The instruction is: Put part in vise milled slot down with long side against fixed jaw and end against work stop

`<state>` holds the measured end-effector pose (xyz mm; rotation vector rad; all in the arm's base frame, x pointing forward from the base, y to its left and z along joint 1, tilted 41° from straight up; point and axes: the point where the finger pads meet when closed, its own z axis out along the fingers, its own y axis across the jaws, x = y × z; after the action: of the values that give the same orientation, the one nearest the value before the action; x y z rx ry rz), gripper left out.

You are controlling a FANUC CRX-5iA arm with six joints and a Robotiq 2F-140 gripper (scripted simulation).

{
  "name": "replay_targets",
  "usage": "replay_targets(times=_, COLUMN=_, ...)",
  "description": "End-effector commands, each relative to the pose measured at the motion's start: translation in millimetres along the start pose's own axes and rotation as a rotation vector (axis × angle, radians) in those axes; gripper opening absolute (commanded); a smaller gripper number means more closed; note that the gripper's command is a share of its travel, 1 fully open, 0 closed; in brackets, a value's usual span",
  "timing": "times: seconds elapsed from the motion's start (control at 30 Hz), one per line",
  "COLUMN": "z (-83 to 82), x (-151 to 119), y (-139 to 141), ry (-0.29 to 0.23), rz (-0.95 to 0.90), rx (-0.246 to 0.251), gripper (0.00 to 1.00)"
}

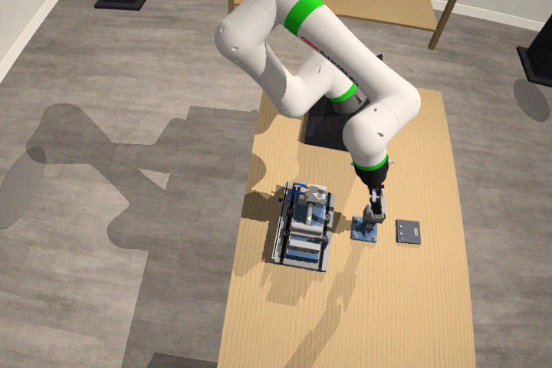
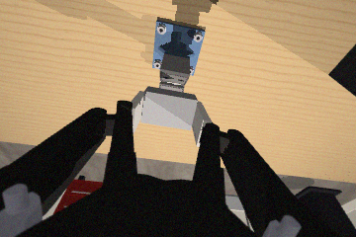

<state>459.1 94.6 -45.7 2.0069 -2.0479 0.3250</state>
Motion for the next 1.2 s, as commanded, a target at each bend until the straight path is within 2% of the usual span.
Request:
replay_targets(times=0.0, z=0.0, x=-1.4, y=0.0, ry=0.049, rz=0.001, rx=0.0, gripper=0.0)
replay_targets(times=0.37, z=0.5, x=-5.2, y=0.0, ry=0.196, rz=0.001, rx=0.0, gripper=0.0)
replay_targets(times=0.43, z=0.5, x=-5.2, y=0.0, ry=0.196, rz=0.001, rx=0.0, gripper=0.0)
replay_targets(times=0.87, z=1.2, x=-8.0, y=0.0, ry=0.309, rz=0.001, rx=0.0, gripper=0.0)
replay_targets(times=1.17, z=1.5, x=-8.8, y=0.0, ry=0.344, rz=0.001, rx=0.0, gripper=0.0)
